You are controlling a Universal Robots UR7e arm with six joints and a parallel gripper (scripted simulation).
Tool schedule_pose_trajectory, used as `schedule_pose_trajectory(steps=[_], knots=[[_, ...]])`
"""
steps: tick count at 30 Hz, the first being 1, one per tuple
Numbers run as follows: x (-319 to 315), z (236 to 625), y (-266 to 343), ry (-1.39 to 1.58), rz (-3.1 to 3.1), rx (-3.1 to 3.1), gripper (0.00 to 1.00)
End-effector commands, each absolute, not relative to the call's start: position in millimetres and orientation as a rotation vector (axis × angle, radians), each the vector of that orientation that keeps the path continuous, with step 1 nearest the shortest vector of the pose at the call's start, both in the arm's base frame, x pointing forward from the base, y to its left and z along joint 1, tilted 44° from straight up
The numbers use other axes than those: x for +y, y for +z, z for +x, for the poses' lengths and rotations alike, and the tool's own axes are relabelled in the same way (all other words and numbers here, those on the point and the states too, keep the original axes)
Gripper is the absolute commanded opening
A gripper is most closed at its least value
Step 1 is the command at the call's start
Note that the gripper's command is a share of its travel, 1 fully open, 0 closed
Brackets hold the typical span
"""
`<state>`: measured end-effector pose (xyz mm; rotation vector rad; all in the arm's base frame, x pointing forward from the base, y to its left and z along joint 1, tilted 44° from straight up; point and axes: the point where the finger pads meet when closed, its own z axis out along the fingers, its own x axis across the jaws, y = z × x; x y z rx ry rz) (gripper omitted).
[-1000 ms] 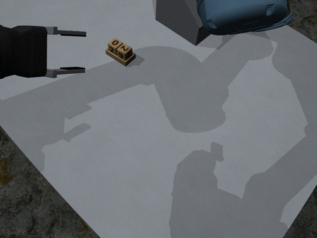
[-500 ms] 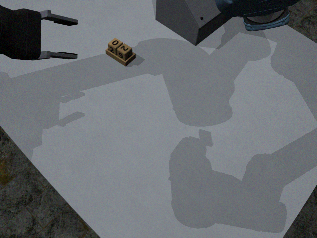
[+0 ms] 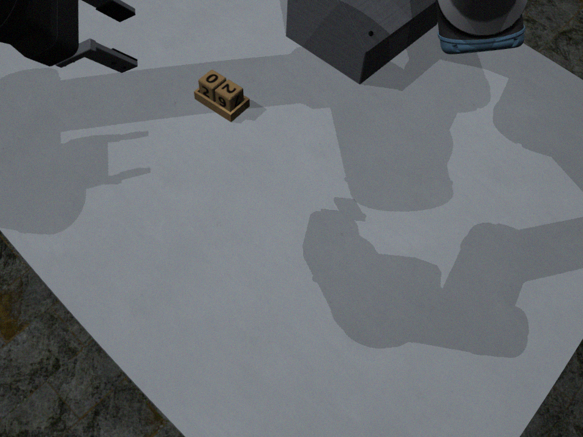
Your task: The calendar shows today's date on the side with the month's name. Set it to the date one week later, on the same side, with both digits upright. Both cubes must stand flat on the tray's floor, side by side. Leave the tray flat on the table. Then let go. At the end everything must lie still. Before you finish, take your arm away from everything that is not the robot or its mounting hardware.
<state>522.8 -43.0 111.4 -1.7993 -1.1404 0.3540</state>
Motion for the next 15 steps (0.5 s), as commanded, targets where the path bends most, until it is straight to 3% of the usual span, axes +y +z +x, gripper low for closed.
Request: schedule_pose_trajectory(steps=[1, 15], knots=[[-56, 505, 87, 0.176, -1.783, -1.238, 1.00], [-68, 460, 44, -0.112, -1.746, -1.404, 1.00]])
